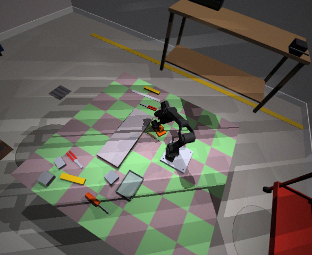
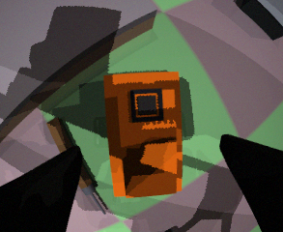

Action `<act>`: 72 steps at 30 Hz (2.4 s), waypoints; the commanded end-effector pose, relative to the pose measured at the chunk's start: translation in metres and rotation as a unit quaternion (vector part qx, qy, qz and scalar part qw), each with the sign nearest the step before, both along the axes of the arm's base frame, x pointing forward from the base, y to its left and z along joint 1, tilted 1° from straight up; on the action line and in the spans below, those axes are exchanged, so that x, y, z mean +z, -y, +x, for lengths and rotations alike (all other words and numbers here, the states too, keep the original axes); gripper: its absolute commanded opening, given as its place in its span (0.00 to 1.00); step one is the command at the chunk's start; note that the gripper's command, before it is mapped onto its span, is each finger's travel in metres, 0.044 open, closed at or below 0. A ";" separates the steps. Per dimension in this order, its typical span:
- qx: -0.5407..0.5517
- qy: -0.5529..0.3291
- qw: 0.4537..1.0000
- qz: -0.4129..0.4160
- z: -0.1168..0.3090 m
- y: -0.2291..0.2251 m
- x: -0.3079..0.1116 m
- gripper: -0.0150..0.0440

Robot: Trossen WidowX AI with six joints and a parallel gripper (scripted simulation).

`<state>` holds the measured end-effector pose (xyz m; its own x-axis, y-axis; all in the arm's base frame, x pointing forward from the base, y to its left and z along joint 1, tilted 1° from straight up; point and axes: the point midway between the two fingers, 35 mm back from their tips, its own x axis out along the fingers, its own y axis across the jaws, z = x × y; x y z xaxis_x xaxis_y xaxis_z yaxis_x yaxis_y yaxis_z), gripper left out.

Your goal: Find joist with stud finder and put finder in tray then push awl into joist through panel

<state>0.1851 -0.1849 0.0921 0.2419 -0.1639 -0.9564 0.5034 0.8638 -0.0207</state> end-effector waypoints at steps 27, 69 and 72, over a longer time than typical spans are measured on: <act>-0.001 -0.003 1.000 0.000 0.006 0.003 -0.036 1.00; -0.001 -0.003 1.000 0.000 0.006 0.004 -0.043 0.35; -0.001 -0.003 1.000 0.000 0.008 0.005 -0.030 0.25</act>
<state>0.1889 -0.1859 0.0467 0.2246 -0.1495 -0.9629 0.5033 0.8640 -0.0167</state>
